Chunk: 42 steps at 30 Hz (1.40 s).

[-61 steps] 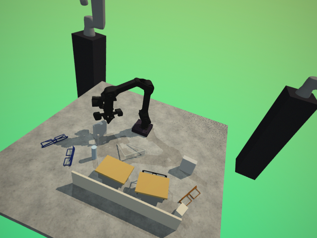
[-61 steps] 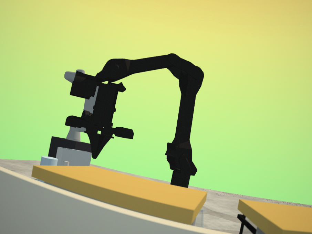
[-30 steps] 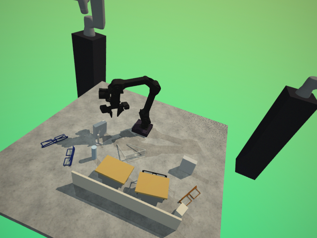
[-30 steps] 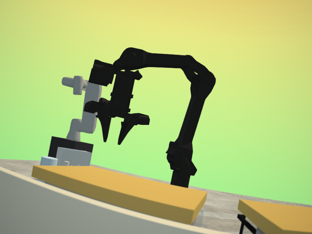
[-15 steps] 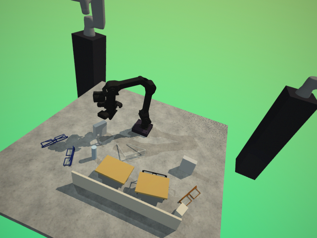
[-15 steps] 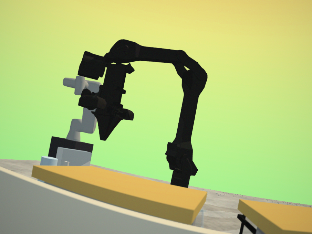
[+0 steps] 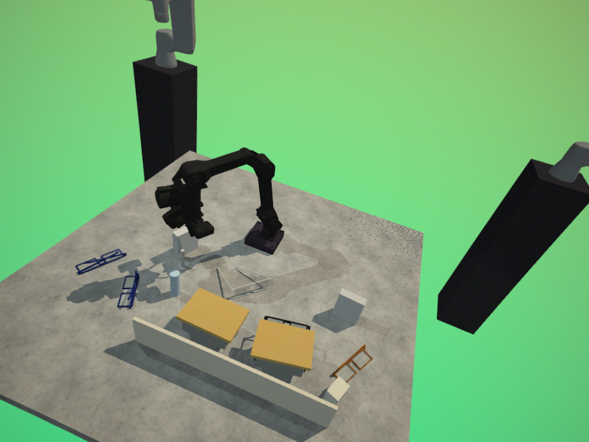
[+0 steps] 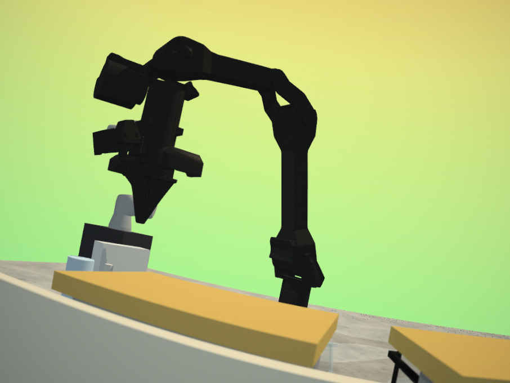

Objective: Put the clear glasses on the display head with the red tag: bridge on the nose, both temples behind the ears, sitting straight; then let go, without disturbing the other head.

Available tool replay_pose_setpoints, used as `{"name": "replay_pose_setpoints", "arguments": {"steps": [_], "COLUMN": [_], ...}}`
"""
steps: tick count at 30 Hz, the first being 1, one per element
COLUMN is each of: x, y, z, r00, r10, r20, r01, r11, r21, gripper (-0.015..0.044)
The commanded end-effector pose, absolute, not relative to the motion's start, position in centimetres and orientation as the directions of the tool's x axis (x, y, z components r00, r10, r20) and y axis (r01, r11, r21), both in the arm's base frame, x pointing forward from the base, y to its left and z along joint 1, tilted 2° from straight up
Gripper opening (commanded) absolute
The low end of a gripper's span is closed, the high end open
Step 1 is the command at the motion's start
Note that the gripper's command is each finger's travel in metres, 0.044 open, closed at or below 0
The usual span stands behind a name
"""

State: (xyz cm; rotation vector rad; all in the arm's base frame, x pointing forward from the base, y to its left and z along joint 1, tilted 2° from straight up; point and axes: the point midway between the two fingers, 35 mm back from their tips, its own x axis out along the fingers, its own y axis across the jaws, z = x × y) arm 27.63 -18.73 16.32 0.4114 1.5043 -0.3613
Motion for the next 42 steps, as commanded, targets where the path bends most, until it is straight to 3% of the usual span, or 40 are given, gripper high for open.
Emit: {"name": "replay_pose_setpoints", "arguments": {"steps": [1,9,42], "x": [34.3,38.2,38.6], "y": [-16.5,-14.3,-14.3], "z": [16.6,16.1,13.0], "r00": [0.055,0.061,0.061], "r10": [0.012,0.015,0.015], "r20": [-0.998,-0.998,-0.998], "r01": [-0.331,-0.763,-0.766], "r11": [0.944,0.645,0.642], "r21": [-0.007,-0.037,-0.038], "gripper": [0.0,0.0,0.0]}}
